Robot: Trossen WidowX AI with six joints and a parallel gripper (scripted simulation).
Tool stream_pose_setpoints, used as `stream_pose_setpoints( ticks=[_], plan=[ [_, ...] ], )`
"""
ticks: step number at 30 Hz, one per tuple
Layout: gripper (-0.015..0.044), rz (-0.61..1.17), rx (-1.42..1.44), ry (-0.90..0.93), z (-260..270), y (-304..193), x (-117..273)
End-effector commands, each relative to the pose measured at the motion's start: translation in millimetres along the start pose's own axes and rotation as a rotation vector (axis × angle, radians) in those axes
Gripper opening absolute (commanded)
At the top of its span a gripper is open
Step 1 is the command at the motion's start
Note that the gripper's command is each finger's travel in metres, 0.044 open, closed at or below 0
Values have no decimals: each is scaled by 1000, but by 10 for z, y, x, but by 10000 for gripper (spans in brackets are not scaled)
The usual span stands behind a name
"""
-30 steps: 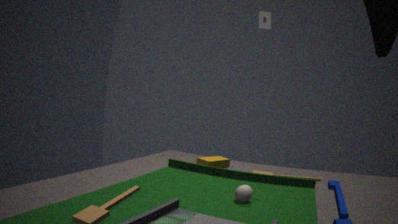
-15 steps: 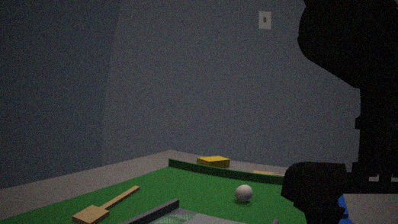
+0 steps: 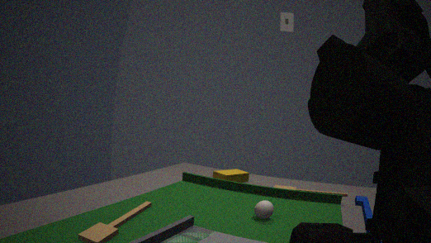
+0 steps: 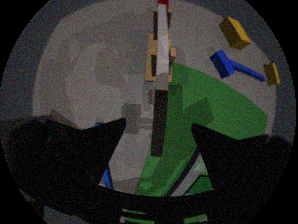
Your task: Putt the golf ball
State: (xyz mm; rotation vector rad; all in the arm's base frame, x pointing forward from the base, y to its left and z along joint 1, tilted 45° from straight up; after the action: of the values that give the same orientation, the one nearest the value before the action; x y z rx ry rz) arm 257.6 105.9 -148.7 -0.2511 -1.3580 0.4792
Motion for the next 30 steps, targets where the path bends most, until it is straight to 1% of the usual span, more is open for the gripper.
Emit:
stream_pose_setpoints(
  ticks=[1, 19, 30],
  plan=[
    [440, 5, 8, 3, 18, -13, -49],
    [440, 6, 8, 3, 27, -78, -273],
    [151, 2, 1, 0, 14, -66, -241]
  ],
)
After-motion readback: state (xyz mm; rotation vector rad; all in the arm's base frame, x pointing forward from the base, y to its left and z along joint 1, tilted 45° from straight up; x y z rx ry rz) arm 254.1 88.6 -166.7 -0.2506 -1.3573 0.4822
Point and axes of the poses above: the point midway between the two fingers, 35 mm back from their tips, its own x axis back along the fingers, its own z axis across the jaws, y = z × x, the point moved 5 cm from there along x, back along the fingers, and after that the axes turned 7 degrees about x, right-handed, at the moved point
